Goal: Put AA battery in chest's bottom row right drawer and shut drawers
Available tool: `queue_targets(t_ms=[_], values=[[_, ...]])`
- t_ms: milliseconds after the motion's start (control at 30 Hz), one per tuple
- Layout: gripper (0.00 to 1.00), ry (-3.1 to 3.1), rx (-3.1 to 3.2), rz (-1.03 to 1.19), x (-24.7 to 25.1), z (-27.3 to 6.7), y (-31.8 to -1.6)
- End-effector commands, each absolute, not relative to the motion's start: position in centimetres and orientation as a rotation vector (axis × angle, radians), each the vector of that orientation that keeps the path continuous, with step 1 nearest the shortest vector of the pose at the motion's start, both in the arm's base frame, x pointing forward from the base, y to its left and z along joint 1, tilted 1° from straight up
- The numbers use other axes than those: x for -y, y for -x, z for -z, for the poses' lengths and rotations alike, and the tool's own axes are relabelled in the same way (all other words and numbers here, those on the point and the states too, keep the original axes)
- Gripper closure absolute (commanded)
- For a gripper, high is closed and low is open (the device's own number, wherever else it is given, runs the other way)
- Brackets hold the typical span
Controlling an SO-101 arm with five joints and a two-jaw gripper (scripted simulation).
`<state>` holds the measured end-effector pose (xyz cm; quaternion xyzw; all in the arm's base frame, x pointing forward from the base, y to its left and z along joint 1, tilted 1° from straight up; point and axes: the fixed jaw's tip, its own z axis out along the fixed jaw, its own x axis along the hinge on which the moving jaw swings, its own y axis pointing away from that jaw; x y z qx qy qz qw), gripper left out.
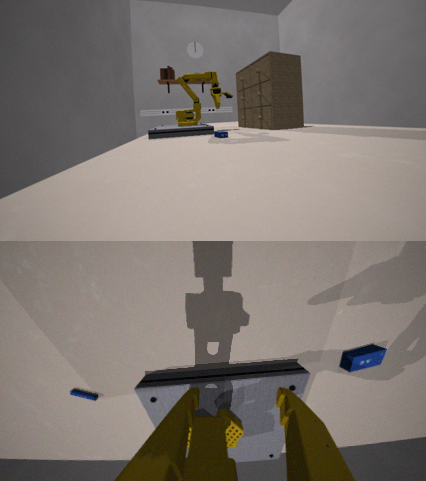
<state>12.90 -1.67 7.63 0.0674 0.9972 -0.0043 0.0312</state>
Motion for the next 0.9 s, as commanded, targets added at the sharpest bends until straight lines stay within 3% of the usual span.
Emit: queue_targets(t_ms=[0, 467, 867], values=[[0.69, -0.151, -3.132, 0.001, 1.15, -7.63, -12.91], [0.6, -0.151, -3.132, 0.001, 1.15, -7.63, -12.91], [0.6, -0.151, -3.132, 0.001, 1.15, -7.63, -12.91]])
